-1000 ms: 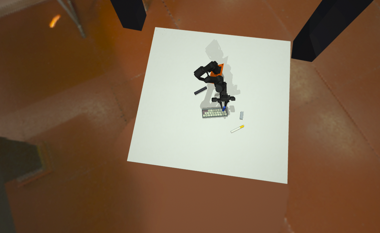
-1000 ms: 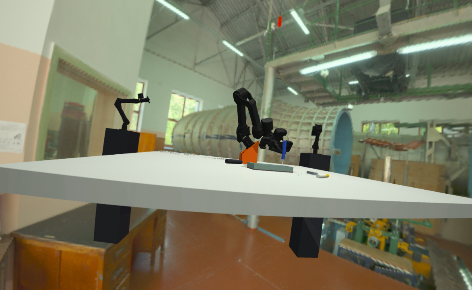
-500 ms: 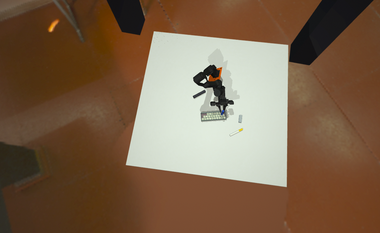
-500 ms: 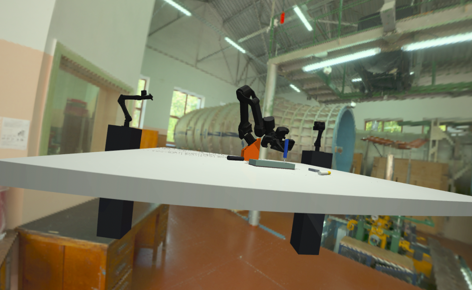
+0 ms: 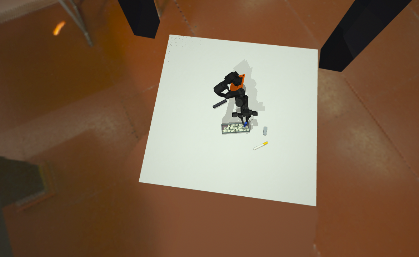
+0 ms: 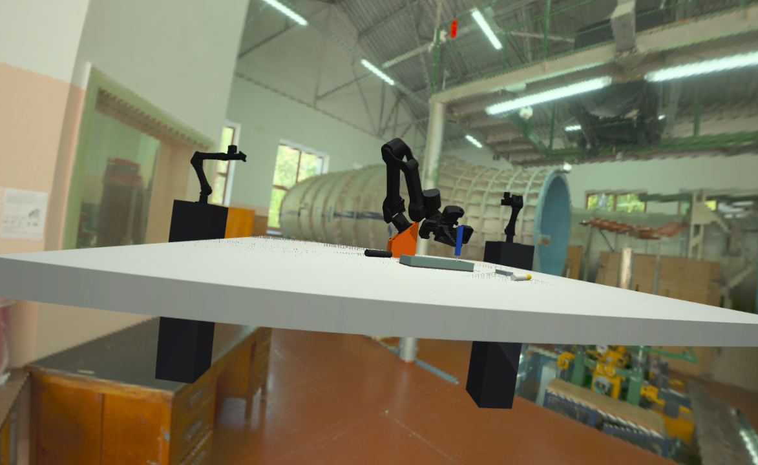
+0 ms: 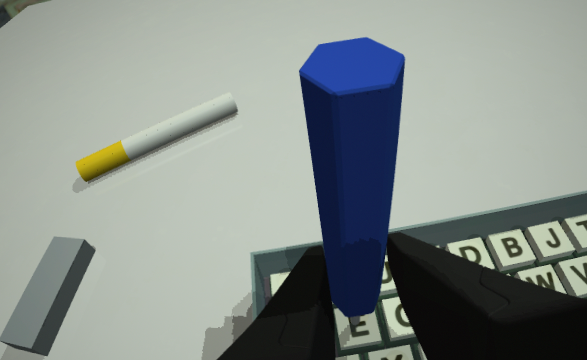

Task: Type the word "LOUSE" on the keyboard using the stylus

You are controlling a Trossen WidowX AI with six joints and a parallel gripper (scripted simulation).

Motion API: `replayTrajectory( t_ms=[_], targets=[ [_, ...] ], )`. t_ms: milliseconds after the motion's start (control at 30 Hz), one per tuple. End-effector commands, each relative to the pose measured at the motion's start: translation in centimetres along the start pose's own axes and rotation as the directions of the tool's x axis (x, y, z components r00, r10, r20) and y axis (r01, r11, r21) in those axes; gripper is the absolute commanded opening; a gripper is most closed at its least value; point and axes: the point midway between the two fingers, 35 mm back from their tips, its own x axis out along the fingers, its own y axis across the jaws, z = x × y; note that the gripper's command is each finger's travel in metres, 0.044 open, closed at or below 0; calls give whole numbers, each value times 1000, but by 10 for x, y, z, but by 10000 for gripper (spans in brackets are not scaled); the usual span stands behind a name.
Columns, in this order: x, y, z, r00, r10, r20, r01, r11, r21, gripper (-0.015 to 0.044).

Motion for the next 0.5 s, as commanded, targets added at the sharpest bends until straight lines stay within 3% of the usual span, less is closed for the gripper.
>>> replayTrajectory(
  t_ms=[0, 467],
  targets=[
    [1, 1, -1, 1000, 4, 1, -4, 1000, -5, 81],
    [1, 1, -2, 1000, 4, 1, -4, 1000, -5, 81]
  ],
)
